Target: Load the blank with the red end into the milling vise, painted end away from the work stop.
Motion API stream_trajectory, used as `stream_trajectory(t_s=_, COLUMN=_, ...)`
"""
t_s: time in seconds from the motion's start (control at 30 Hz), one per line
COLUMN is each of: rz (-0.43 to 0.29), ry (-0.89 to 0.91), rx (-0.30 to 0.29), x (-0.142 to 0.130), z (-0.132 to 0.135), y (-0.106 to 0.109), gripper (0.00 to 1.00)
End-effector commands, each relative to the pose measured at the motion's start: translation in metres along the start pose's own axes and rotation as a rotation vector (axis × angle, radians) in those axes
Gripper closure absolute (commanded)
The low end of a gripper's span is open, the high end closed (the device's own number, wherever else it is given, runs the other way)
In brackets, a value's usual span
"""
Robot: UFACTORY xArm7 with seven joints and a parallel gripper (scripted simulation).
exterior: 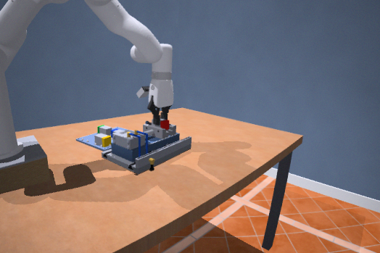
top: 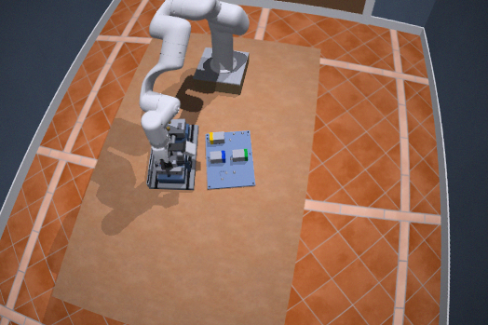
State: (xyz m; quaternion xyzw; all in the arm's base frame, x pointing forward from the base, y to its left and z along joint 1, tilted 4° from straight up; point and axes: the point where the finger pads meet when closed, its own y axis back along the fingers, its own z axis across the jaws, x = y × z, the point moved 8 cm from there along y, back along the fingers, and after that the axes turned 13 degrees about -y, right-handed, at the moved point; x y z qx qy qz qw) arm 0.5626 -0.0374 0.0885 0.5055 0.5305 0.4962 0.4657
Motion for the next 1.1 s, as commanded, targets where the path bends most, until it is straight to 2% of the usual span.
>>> stream_trajectory(t_s=0.0, rz=-0.001, ry=0.000, rx=-0.006, x=-0.0002, z=0.0014, y=0.0023, gripper=1.00)
stream_trajectory(t_s=0.53, rz=-0.001, ry=0.000, rx=-0.006, x=-0.0002, z=0.0014, y=0.0014, gripper=1.00)
stream_trajectory(t_s=0.57, rz=-0.001, ry=0.000, rx=-0.006, x=-0.0002, z=0.0015, y=0.0017, gripper=0.00)
stream_trajectory(t_s=1.07, rz=-0.001, ry=0.000, rx=-0.006, x=-0.0002, z=0.0015, y=0.0017, gripper=0.00)
